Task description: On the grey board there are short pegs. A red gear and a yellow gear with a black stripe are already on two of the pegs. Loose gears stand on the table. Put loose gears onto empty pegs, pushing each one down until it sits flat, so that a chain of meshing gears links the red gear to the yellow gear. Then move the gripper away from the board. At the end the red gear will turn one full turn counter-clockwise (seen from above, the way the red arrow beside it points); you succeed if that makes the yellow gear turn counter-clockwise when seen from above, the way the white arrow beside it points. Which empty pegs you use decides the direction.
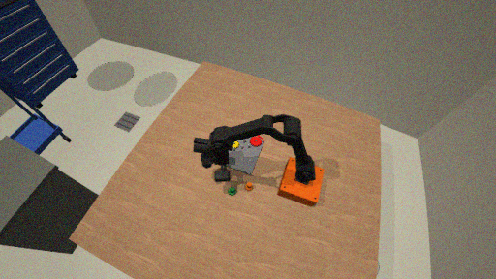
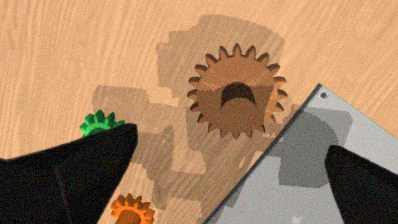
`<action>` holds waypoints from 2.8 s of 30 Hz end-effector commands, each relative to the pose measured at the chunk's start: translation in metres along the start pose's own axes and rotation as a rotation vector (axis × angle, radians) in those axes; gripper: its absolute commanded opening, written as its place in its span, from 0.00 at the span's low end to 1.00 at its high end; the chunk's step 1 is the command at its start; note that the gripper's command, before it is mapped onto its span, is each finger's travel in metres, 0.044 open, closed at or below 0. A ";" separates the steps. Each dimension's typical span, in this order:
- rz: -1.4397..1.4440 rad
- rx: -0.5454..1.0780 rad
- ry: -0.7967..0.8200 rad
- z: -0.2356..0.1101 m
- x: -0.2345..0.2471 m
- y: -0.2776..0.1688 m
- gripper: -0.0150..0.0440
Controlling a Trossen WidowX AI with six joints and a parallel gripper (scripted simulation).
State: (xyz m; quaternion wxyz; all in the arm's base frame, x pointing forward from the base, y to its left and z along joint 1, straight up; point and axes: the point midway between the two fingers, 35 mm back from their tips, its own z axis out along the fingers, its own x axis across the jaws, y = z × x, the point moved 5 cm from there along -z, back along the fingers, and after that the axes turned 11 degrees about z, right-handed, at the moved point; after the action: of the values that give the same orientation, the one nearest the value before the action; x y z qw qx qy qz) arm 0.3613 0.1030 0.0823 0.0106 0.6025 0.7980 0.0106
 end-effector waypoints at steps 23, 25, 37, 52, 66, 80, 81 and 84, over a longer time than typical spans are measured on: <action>-0.004 -0.007 0.005 0.029 -0.002 0.004 1.00; -0.004 -0.007 0.005 0.032 -0.002 0.004 1.00; -0.004 -0.007 0.005 0.036 -0.002 0.004 0.64; -0.004 -0.007 0.005 0.036 -0.002 0.004 0.31; -0.004 -0.007 0.004 0.004 -0.005 0.009 0.25; -0.014 -0.006 0.006 -0.035 -0.008 0.010 0.25; -0.013 -0.006 0.005 -0.038 -0.008 0.010 0.25; -0.012 -0.006 0.005 -0.046 -0.009 0.010 0.25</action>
State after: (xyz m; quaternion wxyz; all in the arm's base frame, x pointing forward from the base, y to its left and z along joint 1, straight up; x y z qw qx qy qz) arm 0.3716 0.0969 0.1188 0.0085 0.5990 0.8007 0.0085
